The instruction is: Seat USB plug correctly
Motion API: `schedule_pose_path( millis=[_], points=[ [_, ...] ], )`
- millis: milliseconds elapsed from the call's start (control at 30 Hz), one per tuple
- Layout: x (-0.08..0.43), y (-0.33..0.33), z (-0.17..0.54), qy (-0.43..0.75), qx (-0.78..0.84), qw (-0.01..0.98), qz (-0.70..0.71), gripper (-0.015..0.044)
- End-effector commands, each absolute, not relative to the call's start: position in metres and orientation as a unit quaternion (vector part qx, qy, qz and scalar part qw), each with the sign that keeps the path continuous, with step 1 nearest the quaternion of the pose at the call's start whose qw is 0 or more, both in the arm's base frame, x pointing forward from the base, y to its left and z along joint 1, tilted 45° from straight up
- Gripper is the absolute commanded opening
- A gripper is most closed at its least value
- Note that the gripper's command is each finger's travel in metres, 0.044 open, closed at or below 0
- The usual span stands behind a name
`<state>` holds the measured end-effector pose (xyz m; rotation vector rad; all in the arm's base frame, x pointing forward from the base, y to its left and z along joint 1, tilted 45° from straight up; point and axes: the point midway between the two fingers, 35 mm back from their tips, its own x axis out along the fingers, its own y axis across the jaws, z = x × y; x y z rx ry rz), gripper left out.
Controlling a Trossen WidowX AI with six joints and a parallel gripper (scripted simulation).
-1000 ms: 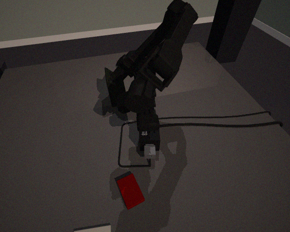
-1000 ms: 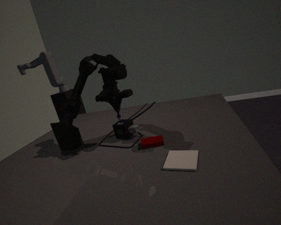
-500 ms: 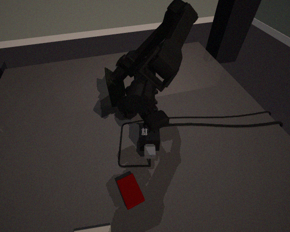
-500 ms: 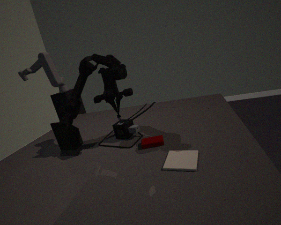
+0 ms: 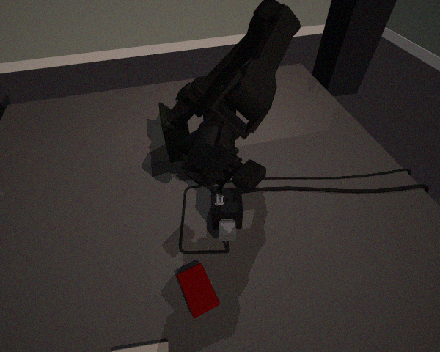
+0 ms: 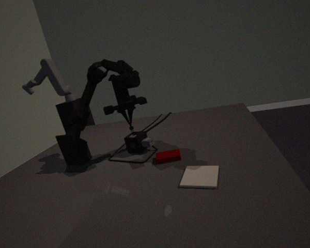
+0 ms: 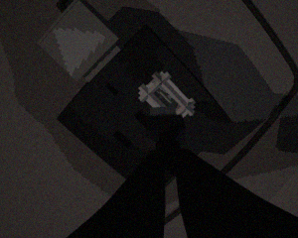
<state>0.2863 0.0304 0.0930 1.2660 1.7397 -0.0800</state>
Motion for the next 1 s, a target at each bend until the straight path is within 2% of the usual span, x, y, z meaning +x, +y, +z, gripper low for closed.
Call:
schedule_pose_path(
  millis=[0,967],
  points=[
    [0.2862,0.0305,0.0928,0.712,0.490,0.503,0.008,0.0000],
    [0.2862,0.0305,0.0928,0.658,0.268,0.649,0.271,0.0000]
  ],
)
